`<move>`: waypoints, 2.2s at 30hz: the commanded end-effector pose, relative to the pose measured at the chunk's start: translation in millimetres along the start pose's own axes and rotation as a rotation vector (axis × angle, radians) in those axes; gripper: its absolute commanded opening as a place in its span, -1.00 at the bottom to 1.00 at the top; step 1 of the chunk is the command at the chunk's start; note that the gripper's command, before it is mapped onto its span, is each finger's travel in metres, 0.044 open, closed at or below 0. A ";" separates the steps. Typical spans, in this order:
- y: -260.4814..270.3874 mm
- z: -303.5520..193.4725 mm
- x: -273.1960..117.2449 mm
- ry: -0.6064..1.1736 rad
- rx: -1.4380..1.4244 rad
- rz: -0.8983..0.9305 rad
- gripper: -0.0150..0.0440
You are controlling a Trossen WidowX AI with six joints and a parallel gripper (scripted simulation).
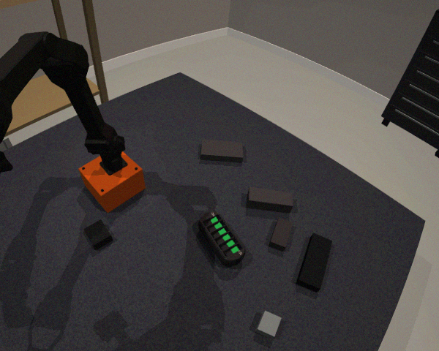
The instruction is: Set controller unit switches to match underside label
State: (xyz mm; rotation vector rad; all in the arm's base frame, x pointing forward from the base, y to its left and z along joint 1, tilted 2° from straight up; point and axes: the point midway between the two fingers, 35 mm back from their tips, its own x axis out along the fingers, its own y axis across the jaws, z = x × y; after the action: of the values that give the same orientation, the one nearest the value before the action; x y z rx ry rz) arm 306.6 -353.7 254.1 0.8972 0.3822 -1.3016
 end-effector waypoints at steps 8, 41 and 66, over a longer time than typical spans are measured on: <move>72.6 -132.6 -3.6 0.226 -0.286 0.051 -0.49; 34.1 -544.3 -121.0 0.606 -1.465 -0.034 -0.49; 18.7 -571.8 -101.6 0.608 -1.493 -0.040 -0.49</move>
State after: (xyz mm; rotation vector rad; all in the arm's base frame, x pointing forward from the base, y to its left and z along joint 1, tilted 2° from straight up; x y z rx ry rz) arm 429.3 142.4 -17.6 -0.0551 1.5679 -0.4333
